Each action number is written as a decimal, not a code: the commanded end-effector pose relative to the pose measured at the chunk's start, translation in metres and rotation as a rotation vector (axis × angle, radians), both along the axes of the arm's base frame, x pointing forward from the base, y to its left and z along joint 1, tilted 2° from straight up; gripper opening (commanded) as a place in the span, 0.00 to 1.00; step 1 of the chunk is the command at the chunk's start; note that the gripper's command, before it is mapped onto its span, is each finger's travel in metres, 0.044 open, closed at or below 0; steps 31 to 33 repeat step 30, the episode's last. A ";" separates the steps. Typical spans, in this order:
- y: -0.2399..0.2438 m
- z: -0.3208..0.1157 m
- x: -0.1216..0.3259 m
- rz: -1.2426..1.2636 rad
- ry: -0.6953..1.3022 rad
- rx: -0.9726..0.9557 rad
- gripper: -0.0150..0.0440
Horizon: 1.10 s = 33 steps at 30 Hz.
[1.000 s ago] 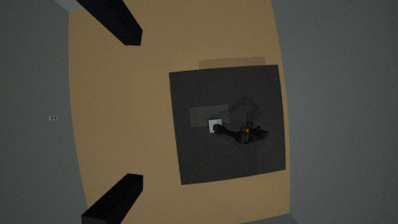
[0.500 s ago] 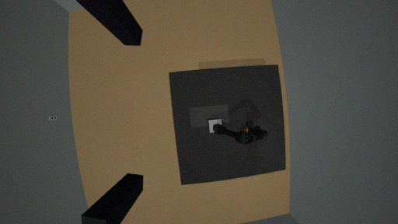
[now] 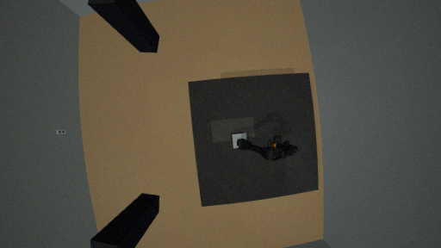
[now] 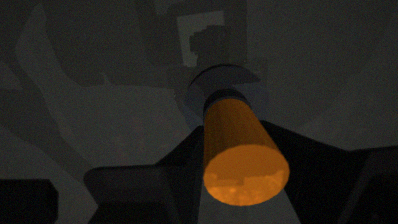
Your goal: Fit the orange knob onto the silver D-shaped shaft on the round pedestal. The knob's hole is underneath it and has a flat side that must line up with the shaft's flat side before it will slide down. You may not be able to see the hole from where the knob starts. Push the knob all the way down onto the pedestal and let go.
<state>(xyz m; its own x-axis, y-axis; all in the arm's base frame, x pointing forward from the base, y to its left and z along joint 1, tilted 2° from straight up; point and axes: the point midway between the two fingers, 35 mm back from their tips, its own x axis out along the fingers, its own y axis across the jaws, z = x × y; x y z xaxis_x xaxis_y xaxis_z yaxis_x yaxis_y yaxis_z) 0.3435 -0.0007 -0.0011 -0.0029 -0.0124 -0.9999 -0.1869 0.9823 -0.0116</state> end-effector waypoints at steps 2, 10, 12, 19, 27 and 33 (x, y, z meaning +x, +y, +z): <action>0.000 0.001 0.000 0.000 -0.001 0.000 0.83; 0.000 0.001 0.000 0.000 -0.001 0.000 1.00; 0.000 0.001 0.000 0.000 -0.001 0.000 1.00; 0.001 0.048 0.004 0.000 -0.001 0.000 1.00; 0.001 0.096 0.003 0.000 -0.001 0.000 1.00; 0.001 0.096 0.003 0.000 -0.001 0.000 1.00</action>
